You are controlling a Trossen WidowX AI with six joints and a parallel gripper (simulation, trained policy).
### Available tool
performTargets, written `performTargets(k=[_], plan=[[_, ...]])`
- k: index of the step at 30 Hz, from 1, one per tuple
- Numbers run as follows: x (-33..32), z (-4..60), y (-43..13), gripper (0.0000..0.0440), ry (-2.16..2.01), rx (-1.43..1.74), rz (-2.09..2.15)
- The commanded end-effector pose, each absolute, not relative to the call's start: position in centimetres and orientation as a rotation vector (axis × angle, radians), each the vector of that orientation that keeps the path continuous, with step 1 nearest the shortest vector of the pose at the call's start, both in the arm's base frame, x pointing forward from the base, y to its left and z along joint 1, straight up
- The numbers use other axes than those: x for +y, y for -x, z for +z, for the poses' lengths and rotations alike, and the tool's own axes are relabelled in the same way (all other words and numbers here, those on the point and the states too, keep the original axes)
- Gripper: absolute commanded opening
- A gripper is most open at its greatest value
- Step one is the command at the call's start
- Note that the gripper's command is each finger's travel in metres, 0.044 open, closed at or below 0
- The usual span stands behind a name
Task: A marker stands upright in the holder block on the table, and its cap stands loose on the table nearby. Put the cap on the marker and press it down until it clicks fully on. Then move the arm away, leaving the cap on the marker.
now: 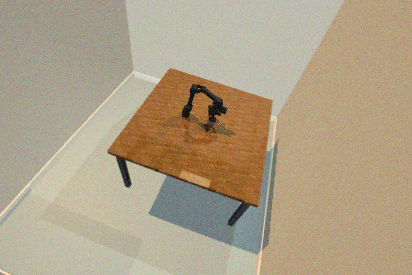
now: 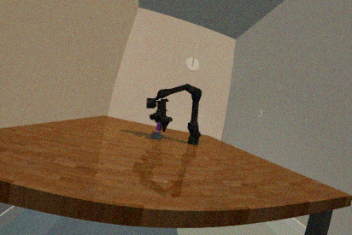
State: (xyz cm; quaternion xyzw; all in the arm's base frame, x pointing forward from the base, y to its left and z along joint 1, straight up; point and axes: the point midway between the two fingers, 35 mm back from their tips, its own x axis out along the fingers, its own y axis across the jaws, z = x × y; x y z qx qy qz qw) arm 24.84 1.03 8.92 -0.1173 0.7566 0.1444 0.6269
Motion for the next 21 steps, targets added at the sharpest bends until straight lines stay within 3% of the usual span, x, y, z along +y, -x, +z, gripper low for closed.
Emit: performTargets(k=[1,5,21], plan=[[1.1,9.3,-24.4,0.0346,0.271,1.722,0.348],[1.2,9.4,-24.4,0.044,0.278,1.698,0.354],[1.3,13.9,-25.6,0.044,0.295,1.555,0.352]])
